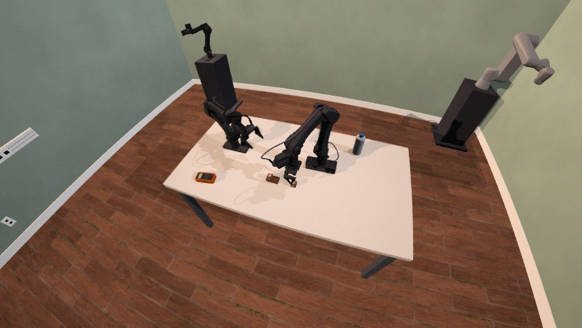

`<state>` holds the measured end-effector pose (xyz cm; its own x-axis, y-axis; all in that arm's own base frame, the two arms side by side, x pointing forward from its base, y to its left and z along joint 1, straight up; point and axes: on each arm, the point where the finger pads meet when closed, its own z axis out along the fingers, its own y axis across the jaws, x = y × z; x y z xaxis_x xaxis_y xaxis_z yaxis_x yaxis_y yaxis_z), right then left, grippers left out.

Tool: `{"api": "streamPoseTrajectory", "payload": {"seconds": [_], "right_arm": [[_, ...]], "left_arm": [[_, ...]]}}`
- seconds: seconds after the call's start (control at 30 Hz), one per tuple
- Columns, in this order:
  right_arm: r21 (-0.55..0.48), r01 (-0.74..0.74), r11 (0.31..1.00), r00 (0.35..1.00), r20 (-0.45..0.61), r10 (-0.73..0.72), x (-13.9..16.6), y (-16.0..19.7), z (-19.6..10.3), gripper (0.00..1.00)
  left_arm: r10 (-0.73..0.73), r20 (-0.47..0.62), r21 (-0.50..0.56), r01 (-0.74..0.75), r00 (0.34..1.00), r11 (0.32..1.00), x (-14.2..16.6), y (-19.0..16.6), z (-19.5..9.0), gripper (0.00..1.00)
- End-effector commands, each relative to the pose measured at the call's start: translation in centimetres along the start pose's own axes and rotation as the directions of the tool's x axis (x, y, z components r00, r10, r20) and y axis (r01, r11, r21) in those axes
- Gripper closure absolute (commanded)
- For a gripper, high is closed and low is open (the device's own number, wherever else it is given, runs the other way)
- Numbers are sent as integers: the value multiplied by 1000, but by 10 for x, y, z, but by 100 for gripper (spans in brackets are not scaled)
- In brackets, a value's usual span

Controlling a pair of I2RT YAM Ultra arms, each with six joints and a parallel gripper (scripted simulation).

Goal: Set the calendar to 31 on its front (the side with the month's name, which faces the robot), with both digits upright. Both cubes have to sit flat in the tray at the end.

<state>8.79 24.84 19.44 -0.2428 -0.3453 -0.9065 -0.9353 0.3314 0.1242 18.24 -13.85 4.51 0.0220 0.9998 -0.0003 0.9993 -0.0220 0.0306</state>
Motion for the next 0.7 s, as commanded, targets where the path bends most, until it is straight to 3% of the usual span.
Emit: {"api": "streamPoseTrajectory", "payload": {"seconds": [0.0, 0.1, 0.17, 0.37, 0.6, 0.67], "right_arm": [[-4, 6, 1000, 1000, 8, -6, -5, 0, 1, 0], [0, 3, 1000, 1000, -4, -3, -5, -1, -1, 0], [-2, 0, 1000, 999, -39, 0, 0, 0, -4, 0], [-5, 2, 1000, 1000, -29, -2, -26, 5, -28, 0], [-6, 6, 1000, 1000, -5, -6, -51, 9, -50, 0], [-6, 6, 1000, 1000, -5, -6, -51, 9, -50, 0]], "left_arm": [[31, -37, 5, -30, 999, 1000, 5, 4, -5, 0], [52, -54, 0, -52, 997, 999, 7, 4, -5, 0], [139, -117, -18, -142, 983, 990, 11, 5, -8, 0], [414, -270, -44, -440, 869, 897, 0, 3, -18, 0], [619, -403, -24, -683, 674, 730, -13, -2, -26, 0], [619, -403, -24, -683, 674, 730, -13, -2, -26, 0]]}}
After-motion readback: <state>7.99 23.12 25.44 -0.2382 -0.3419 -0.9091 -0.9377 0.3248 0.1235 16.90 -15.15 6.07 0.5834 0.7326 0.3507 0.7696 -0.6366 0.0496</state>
